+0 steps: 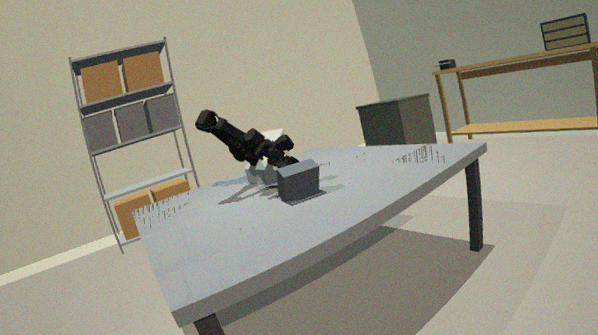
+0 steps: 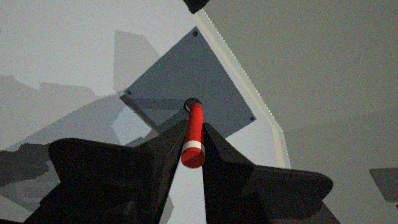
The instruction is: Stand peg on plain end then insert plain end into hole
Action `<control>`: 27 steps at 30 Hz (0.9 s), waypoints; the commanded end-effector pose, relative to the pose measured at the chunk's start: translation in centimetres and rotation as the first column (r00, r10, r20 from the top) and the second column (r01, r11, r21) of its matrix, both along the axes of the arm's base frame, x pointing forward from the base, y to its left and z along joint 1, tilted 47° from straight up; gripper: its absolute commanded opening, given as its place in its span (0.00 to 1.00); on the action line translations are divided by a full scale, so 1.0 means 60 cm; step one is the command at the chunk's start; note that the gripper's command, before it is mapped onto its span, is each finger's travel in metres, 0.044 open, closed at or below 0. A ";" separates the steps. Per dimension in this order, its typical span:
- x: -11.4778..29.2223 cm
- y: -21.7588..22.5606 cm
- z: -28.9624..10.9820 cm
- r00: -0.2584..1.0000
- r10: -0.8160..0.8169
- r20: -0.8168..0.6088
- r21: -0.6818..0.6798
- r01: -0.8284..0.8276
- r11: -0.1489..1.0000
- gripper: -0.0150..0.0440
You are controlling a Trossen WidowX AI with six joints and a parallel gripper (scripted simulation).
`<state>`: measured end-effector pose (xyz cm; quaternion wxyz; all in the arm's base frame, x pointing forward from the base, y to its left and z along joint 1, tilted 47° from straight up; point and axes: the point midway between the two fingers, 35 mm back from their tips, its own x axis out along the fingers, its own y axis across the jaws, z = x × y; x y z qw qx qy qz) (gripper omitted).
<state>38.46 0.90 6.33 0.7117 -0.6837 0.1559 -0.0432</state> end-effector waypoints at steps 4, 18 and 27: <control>-0.002 -0.003 -0.005 1.000 -0.001 -0.001 0.000 0.001 1.000 0.25; -0.004 -0.002 -0.011 1.000 -0.001 -0.001 0.000 0.001 1.000 0.25; 0.003 -0.004 -0.013 1.000 -0.001 -0.001 0.000 0.001 1.000 0.25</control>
